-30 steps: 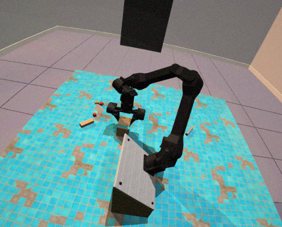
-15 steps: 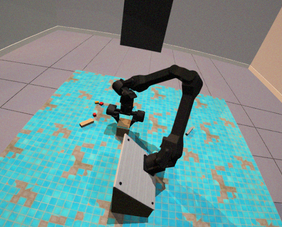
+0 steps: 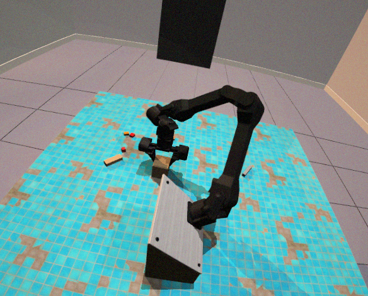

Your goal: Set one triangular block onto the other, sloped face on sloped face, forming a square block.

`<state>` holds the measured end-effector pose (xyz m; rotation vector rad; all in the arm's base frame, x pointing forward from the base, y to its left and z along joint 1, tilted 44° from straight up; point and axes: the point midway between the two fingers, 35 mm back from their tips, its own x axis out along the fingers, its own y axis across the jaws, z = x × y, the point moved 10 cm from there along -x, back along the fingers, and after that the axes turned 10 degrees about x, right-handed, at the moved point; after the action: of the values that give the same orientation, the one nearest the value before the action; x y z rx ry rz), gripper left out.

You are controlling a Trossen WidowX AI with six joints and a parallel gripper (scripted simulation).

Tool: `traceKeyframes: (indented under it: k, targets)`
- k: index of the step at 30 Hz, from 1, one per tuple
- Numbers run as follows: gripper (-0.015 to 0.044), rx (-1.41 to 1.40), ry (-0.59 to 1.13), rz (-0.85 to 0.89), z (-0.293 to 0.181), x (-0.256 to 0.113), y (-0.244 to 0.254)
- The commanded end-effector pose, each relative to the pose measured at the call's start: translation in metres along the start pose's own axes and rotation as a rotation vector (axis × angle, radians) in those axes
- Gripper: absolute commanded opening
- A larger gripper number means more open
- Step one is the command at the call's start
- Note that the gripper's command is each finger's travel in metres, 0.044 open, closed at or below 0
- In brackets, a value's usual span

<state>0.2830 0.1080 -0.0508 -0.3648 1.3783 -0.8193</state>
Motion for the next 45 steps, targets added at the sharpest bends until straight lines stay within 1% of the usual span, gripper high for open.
traceKeyframes:
  k: [1,25,41,42,45]
  targets:
    - [0.0,-0.005,-0.005,-0.002,0.0,0.0004,0.0002]
    - [0.0,-0.008,-0.006,-0.003,-0.0009,0.002,0.0002]
    - [0.042,-0.001,-0.001,0.0,-0.0008,0.0019,-0.0002]
    - [0.044,-0.001,-0.001,0.0,-0.0008,0.0019,-0.0002]
    - [0.044,-0.001,-0.001,0.0,-0.0008,0.0019,-0.0002]
